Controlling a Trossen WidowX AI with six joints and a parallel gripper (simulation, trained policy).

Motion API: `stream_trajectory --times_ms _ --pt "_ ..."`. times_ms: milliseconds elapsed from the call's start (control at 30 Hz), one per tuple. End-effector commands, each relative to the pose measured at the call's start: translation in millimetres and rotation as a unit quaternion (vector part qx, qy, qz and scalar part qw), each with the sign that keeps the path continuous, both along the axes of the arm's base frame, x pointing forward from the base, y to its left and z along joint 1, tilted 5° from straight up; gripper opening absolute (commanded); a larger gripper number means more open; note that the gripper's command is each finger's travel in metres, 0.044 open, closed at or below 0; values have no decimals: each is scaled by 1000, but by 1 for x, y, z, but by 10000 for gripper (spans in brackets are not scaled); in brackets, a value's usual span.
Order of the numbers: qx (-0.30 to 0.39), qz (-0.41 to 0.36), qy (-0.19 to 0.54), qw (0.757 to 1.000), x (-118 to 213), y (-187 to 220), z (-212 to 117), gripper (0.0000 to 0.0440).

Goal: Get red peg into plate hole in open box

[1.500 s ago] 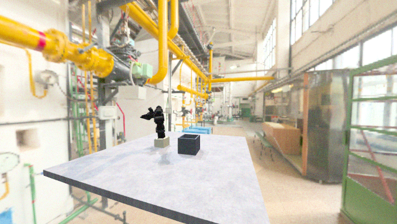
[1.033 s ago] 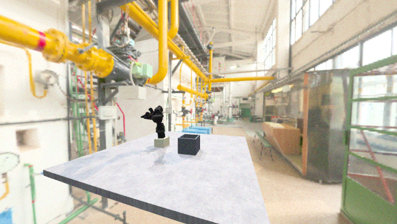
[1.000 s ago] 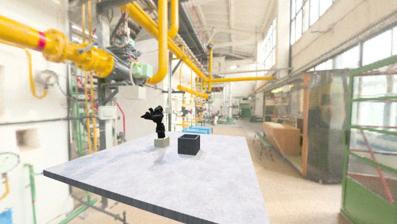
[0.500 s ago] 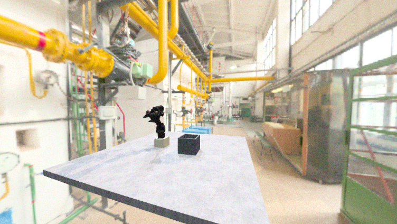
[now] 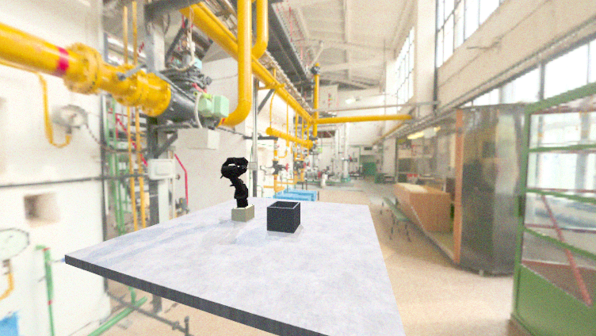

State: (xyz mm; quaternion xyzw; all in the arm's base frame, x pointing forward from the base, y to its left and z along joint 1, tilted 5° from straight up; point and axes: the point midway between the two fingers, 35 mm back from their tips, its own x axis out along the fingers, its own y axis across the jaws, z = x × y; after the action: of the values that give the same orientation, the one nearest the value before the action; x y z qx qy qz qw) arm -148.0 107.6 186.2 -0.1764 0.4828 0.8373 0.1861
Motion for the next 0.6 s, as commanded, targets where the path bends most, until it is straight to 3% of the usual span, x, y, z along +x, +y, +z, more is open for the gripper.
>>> stream_trajectory --times_ms 0,267,567 --pt "-45 -46 -19 998 7 8 -5 440" --pt "-134 -146 -54 979 24 23 -15 440" --pt "-227 -260 -85 935 46 35 -24 440"
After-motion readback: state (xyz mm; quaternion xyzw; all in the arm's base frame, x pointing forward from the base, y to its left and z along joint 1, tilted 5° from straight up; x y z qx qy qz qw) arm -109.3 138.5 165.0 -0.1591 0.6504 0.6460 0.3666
